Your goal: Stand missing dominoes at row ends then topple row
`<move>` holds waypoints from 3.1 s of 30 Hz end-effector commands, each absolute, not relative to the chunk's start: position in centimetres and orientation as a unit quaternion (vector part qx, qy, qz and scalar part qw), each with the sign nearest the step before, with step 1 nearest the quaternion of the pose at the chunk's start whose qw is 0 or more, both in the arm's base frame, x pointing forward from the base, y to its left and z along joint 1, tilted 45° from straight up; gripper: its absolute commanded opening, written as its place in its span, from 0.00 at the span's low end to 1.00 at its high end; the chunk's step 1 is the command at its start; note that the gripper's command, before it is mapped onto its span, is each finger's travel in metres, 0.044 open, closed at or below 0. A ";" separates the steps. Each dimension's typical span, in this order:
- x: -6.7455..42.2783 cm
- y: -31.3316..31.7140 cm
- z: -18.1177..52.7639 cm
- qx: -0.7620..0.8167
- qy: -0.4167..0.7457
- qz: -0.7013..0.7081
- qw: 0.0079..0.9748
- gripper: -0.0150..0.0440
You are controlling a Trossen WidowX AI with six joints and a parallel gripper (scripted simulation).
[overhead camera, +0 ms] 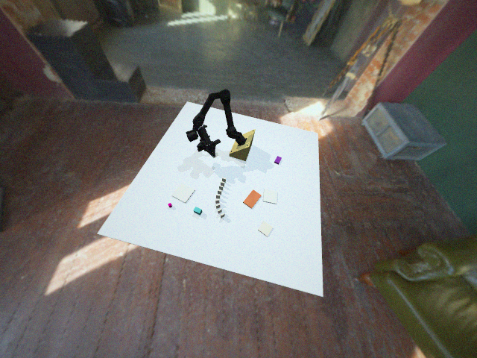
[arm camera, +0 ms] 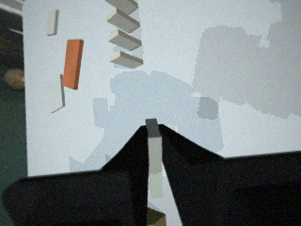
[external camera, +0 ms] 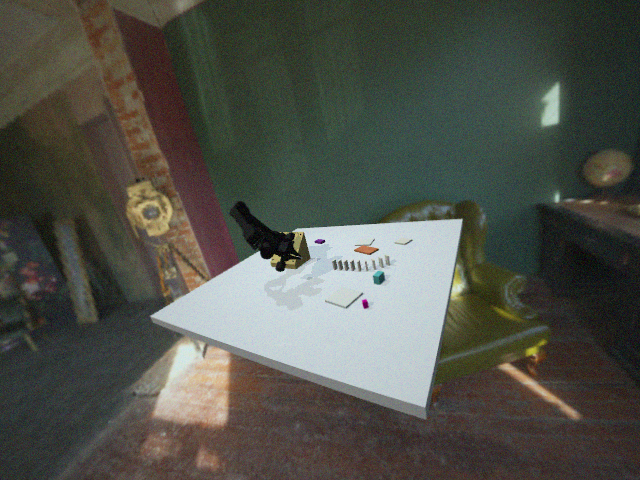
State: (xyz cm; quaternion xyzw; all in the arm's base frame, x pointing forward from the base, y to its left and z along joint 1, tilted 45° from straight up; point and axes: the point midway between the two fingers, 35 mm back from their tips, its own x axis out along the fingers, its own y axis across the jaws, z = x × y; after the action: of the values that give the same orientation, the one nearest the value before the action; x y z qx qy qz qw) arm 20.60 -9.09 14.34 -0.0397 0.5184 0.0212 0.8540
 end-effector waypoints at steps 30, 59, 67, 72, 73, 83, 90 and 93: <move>20.3 -11.4 17.3 -0.168 0.208 0.069 0.961 0.29; 16.7 -10.9 19.9 -0.392 -0.003 0.050 0.919 0.29; 16.7 -10.9 19.9 -0.392 -0.003 0.050 0.919 0.29; 16.7 -10.9 19.9 -0.392 -0.003 0.050 0.919 0.29; 16.7 -10.9 19.9 -0.392 -0.003 0.050 0.919 0.29; 16.9 -12.2 19.3 -0.389 -0.002 0.050 0.920 0.29; 17.1 -13.5 18.5 -0.389 -0.002 0.049 0.920 0.29; 17.2 -14.0 18.1 -0.389 -0.002 0.049 0.920 0.29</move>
State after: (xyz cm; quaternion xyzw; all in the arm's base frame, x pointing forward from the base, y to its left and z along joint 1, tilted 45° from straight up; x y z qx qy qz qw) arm 17.08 -13.50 18.72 -0.3917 -0.0012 0.0485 0.9188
